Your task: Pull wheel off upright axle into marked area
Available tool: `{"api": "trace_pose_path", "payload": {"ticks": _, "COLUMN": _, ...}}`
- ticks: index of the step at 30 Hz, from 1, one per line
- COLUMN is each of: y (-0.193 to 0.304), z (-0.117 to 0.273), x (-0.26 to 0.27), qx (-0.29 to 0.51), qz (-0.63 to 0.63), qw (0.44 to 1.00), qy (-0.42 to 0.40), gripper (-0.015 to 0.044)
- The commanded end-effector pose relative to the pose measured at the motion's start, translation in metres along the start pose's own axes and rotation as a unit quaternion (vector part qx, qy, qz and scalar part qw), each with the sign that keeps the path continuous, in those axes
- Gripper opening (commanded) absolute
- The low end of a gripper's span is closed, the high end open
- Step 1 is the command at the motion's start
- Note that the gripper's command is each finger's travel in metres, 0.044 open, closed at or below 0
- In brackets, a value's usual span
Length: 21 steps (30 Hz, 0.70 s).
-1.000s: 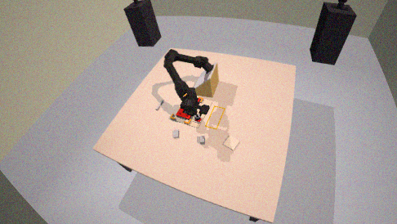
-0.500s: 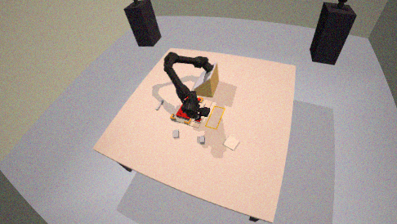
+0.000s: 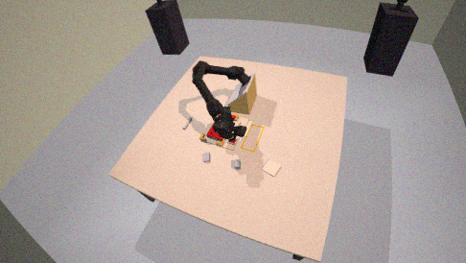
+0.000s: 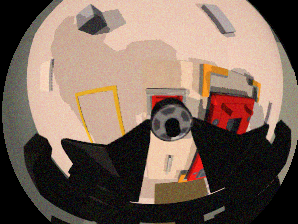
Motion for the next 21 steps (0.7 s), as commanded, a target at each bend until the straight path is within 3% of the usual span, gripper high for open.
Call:
{"api": "trace_pose_path", "payload": {"ticks": 1, "y": -0.0002, "z": 0.0025, "x": 0.0003, "qx": -0.001, "qz": -0.002, "qw": 1.0, "qy": -0.001, "gripper": 0.0}}
{"api": "trace_pose_path", "payload": {"ticks": 21, "y": -0.0001, "z": 0.0091, "x": 0.0004, "qx": -0.003, "qz": -0.001, "qw": 1.0, "qy": -0.001, "gripper": 0.0}}
Point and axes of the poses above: the point midway between the two fingers, 35 mm back from their tips, its own z axis back along the fingers, its own x axis across the jaws, y = z × x, the point moved 8 cm from there along z, back along the fingers, and after that the axes turned 12 degrees about -z, right-handed, at the moved point
